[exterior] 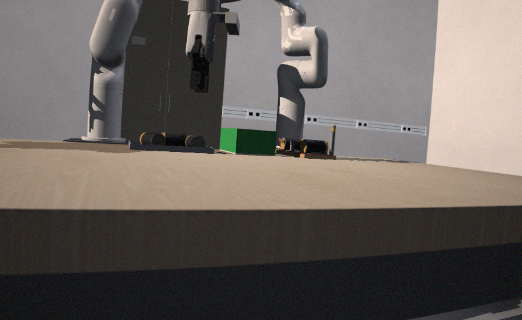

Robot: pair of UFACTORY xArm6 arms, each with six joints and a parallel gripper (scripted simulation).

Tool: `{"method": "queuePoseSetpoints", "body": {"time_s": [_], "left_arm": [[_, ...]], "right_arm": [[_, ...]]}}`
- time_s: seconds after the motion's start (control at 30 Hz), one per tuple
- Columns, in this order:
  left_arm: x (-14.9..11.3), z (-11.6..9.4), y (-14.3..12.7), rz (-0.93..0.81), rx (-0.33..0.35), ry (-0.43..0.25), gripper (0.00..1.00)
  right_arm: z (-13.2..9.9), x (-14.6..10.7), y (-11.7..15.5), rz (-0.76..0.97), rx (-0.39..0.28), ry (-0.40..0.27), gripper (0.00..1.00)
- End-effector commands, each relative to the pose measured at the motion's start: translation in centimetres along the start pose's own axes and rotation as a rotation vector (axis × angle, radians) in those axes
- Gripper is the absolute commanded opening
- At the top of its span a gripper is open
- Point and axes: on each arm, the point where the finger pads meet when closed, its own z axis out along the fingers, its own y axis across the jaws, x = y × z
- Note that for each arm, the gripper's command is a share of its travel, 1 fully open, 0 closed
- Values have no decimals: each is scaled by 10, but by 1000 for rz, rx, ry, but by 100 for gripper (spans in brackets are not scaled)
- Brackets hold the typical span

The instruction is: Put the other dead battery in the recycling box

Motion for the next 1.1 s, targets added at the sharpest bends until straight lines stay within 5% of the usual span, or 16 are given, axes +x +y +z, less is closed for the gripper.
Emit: {"method": "queuePoseSetpoints", "body": {"time_s": [0.0,0.7,1.07], "left_arm": [[-5,-6,2,163,-12,-16,51],[-5,-6,2,901,-17,-11,51],[-5,-6,2,1101,-19,-9,51]], "right_arm": [[-6,3,0,-9,-4,18,100],[-6,3,0,-9,-4,18,100],[-6,3,0,-9,-4,18,100]]}}
